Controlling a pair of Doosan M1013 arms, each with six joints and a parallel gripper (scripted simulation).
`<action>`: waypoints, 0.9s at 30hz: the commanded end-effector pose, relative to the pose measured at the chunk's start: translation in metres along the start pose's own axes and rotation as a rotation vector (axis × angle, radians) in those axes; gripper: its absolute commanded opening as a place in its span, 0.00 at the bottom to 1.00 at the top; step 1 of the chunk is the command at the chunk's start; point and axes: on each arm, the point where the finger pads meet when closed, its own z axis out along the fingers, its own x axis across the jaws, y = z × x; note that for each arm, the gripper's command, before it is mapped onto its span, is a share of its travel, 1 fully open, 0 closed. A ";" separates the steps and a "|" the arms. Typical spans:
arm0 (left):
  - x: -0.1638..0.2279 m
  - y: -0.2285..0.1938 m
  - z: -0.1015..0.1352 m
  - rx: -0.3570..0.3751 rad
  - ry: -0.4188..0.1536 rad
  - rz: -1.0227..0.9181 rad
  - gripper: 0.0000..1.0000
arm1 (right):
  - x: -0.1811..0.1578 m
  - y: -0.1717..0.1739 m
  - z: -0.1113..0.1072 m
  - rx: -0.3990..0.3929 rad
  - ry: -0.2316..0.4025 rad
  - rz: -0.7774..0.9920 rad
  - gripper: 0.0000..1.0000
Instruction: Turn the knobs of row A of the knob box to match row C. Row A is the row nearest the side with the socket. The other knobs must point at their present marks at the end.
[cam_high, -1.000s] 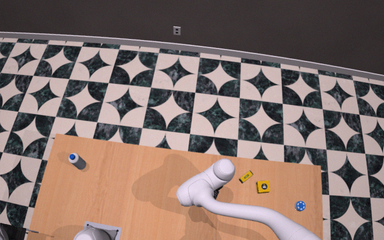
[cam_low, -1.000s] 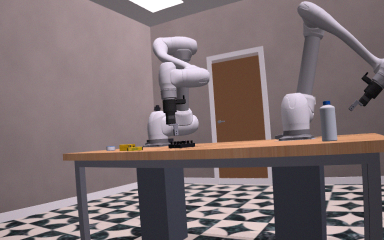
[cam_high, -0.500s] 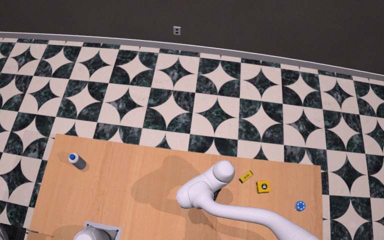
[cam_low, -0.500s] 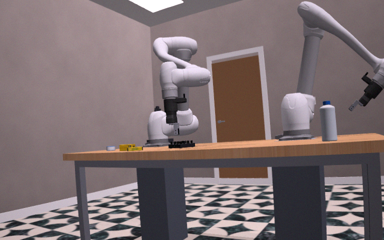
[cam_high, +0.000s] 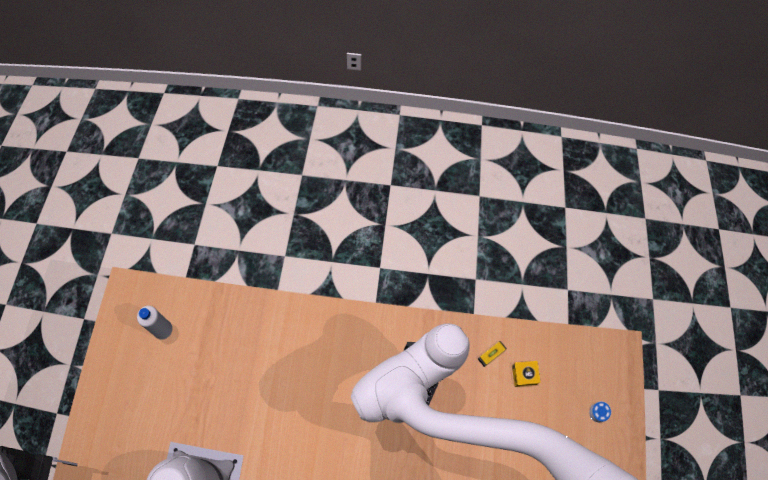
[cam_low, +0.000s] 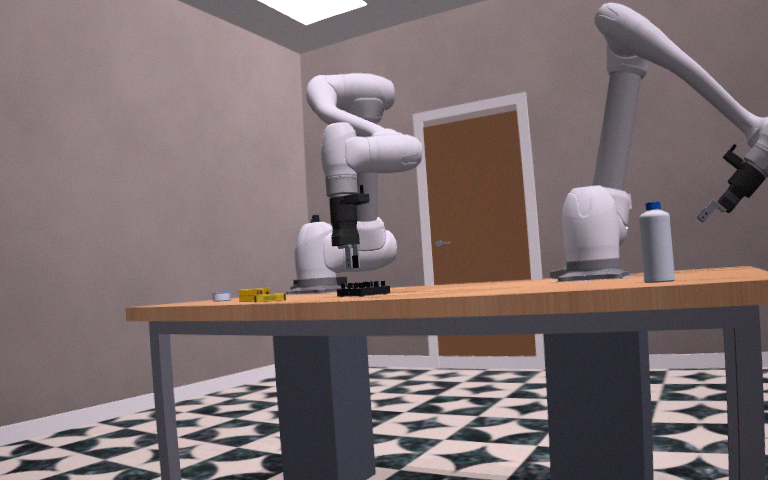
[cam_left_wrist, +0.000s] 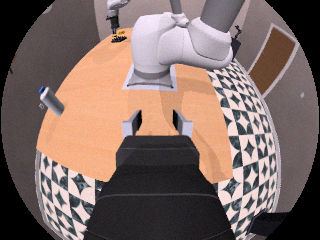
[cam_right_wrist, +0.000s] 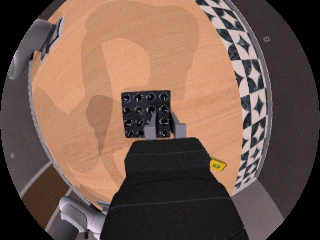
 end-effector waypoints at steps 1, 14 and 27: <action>0.000 0.000 0.000 -0.001 0.000 0.000 1.00 | 0.001 0.000 -0.002 -0.004 0.009 0.156 0.46; 0.000 0.000 0.000 -0.001 0.000 0.000 1.00 | 0.004 0.005 -0.005 -0.002 0.010 0.562 0.46; 0.000 0.000 0.000 -0.001 0.000 0.000 1.00 | 0.004 0.016 -0.008 0.001 0.010 1.083 0.46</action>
